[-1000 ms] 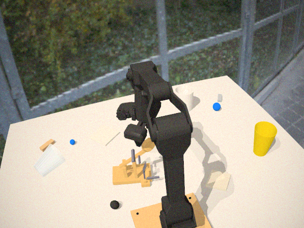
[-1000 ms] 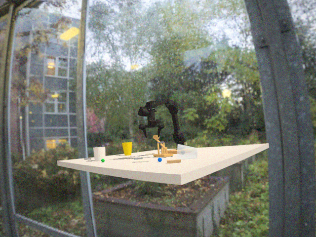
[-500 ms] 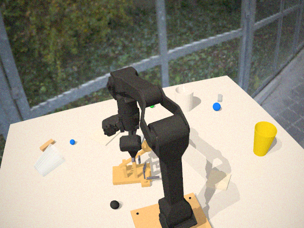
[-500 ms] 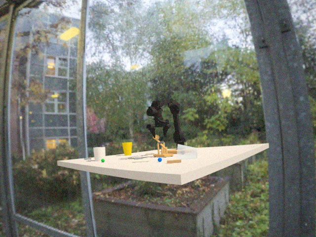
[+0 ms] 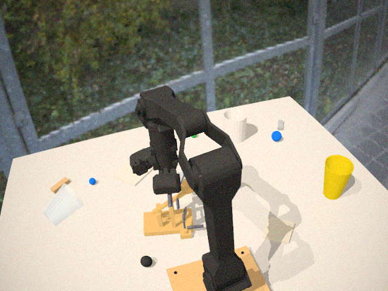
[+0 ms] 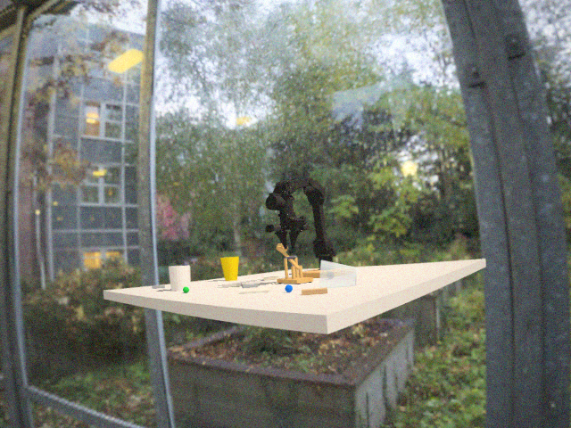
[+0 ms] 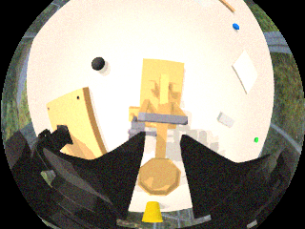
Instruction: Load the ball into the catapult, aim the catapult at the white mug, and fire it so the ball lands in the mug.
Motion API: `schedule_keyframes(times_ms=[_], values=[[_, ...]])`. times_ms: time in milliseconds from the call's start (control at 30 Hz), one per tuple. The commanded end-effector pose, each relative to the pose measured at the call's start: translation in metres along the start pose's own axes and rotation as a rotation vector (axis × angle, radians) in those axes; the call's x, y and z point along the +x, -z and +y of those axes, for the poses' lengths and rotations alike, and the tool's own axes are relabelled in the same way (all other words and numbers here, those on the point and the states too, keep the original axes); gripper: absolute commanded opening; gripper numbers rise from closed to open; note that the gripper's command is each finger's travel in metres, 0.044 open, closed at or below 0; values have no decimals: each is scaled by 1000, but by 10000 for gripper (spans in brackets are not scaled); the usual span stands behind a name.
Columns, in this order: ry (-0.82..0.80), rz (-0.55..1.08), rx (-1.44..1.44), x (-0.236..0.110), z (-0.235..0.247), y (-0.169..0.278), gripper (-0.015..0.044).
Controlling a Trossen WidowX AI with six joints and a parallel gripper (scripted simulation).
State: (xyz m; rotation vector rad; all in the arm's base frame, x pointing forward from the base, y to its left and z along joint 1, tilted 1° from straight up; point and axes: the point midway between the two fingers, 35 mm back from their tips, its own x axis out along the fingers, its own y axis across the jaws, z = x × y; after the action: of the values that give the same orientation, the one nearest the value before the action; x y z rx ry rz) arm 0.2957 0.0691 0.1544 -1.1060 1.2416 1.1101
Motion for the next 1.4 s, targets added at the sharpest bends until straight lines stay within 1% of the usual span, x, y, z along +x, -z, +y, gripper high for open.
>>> schedule_keyframes(times_ms=[0, 67, 533, 1367], values=[[0, 6, -4, 0, 0, 1, 46], [0, 6, -4, 0, 0, 1, 0], [0, 6, -4, 2, 0, 2, 0], [1, 8, -4, 37, -5, 23, 0]])
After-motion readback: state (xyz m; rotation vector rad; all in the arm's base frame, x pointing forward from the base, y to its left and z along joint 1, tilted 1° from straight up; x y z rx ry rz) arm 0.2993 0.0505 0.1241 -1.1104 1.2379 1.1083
